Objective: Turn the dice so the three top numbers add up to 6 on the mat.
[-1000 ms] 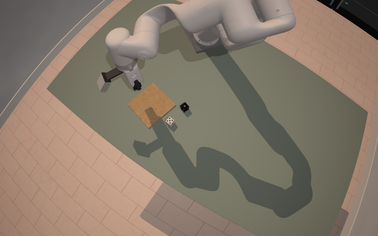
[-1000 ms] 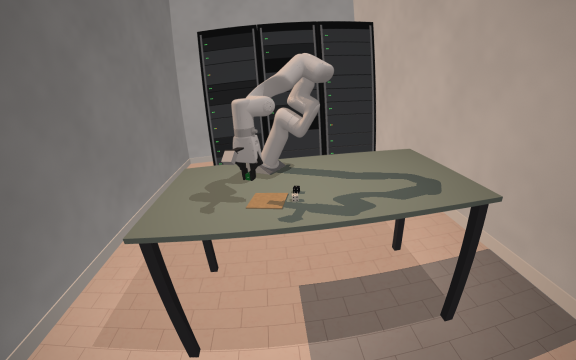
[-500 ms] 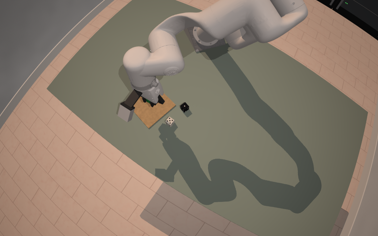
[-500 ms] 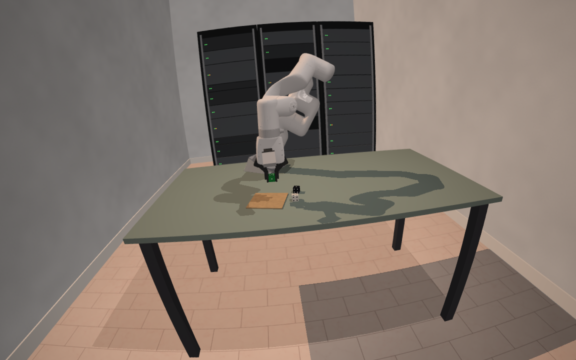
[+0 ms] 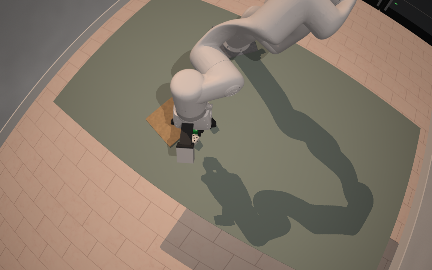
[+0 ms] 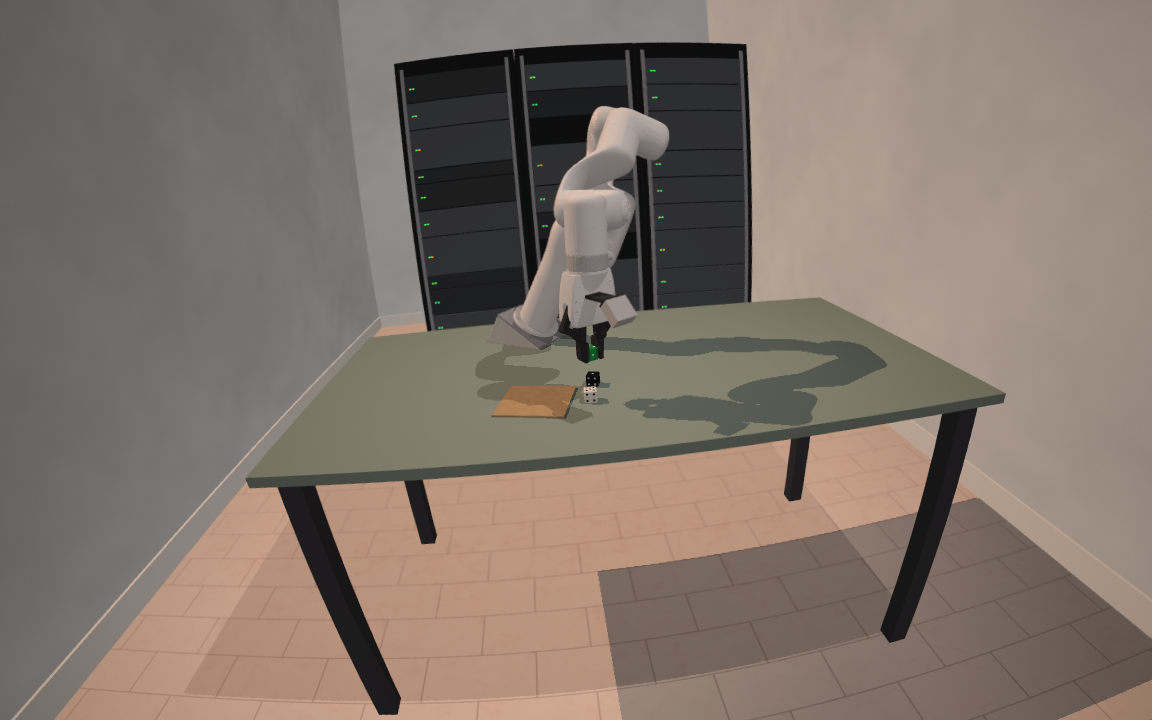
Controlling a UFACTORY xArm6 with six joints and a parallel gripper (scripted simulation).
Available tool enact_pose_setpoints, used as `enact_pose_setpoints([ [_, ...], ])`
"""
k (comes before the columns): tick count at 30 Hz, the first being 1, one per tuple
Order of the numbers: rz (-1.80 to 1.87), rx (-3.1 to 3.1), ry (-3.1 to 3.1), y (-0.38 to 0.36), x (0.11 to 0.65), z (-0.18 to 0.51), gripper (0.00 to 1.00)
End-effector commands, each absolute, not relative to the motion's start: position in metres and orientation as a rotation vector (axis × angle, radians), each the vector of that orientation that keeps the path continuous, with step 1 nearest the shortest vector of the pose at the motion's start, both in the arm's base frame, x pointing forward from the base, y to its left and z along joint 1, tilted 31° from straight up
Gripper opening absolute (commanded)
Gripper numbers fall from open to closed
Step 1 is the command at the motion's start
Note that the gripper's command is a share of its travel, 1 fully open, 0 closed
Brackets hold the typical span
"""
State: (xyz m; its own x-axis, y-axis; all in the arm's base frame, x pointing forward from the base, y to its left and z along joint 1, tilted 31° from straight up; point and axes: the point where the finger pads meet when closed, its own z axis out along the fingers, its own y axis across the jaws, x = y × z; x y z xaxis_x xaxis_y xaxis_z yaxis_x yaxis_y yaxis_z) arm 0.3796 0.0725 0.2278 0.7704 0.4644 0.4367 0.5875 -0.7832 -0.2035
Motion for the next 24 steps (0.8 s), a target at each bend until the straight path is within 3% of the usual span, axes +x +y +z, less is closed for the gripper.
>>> enact_pose_setpoints([
  [1, -0.593, -2.572, -1.039, 0.101, 0.373, 0.243, 0.21],
  [10, -0.671, -2.454, -1.331, 0.137, 0.359, 0.260, 0.21],
  [24, -0.892, -2.318, -1.254, 0.136, 0.358, 0.259, 0.21],
])
